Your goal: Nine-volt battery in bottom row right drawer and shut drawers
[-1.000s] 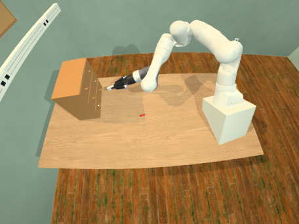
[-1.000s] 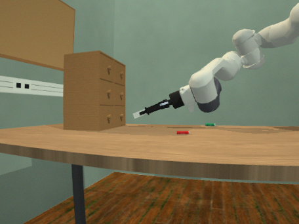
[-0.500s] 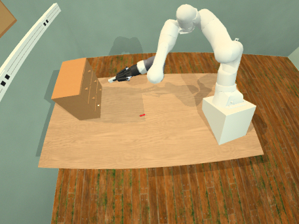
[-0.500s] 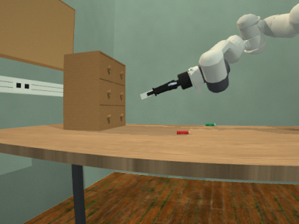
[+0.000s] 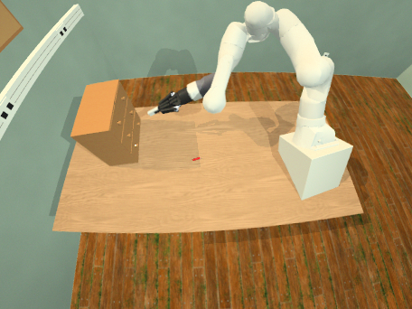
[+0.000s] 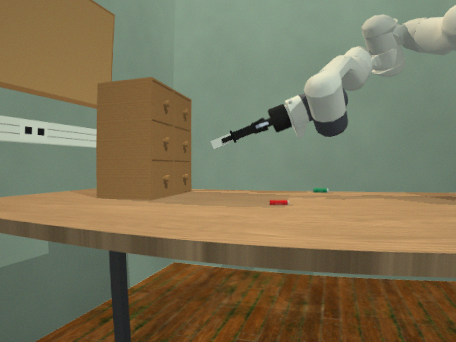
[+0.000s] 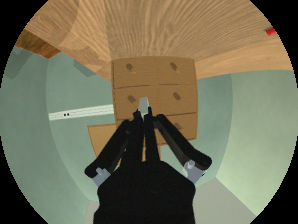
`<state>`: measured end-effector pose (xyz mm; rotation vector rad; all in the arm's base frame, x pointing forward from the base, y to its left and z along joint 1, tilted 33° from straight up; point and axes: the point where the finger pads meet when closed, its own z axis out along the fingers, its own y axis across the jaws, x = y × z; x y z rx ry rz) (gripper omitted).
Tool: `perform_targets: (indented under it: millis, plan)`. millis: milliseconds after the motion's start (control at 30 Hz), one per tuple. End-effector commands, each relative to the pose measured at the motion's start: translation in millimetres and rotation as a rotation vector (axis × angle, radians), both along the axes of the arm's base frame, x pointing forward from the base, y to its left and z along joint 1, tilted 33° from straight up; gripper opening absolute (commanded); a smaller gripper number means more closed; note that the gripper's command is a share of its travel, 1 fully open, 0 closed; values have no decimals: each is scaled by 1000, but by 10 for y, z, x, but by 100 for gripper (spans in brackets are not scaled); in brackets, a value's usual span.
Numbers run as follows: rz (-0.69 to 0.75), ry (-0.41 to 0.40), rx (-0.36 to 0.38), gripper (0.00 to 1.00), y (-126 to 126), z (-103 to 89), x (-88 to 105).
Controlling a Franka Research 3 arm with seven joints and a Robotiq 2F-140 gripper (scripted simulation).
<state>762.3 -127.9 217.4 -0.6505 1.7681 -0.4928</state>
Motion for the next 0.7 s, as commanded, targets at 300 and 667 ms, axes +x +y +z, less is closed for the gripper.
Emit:
perform_targets:
  millis: [300,667]
  plan:
    - [176,134,-261,10,364,-283,137]
    - [299,212,-433,10,576,-433,182]
